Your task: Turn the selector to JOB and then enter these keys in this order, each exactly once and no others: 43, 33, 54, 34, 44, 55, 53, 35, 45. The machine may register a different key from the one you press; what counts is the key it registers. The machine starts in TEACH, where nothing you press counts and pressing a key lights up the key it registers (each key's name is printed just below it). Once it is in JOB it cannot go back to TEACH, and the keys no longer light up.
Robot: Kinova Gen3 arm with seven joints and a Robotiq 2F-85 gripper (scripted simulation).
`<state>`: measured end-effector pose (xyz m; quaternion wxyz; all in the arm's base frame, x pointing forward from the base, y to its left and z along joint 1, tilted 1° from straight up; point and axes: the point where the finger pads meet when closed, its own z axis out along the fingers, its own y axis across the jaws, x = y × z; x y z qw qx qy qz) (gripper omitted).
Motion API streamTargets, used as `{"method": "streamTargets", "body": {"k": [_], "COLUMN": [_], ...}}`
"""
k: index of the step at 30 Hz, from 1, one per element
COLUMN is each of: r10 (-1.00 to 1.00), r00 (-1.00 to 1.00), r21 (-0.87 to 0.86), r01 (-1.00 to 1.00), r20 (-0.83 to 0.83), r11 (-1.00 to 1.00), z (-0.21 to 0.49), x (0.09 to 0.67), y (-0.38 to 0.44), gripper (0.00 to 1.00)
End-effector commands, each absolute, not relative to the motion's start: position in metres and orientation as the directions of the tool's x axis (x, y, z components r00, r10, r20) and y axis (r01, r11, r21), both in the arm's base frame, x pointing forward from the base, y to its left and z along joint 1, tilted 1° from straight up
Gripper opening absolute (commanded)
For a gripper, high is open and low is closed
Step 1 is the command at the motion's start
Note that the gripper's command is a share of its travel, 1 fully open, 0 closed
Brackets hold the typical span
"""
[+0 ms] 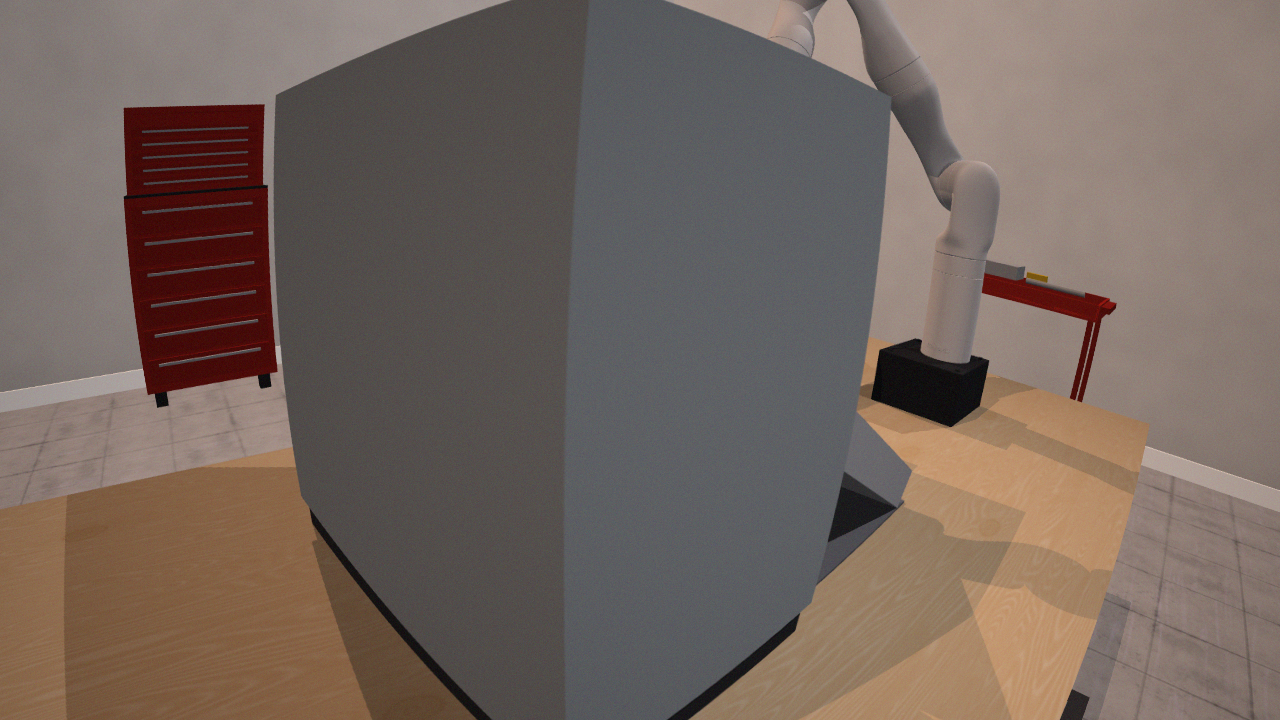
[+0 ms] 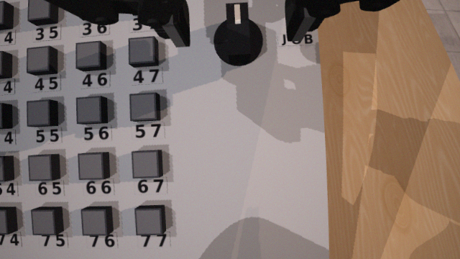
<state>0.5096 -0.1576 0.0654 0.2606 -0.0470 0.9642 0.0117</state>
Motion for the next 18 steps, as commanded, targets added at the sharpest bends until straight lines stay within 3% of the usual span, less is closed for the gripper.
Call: {"method": "streamTargets", "body": {"k": [1, 18], "r10": [-0.085, -0.085], "r00": [-0.859, -0.859], "r21": [-0.003, -0.003], "r01": [-0.097, -0.097], "r20": [-0.505, -0.505], "r11": [0.995, 0.995], "z": [0.0661, 0.0589], "x": [0.5101, 0.5144], "y": [-0.1578, -0.1574], "gripper": [0.6, 0.6]}}
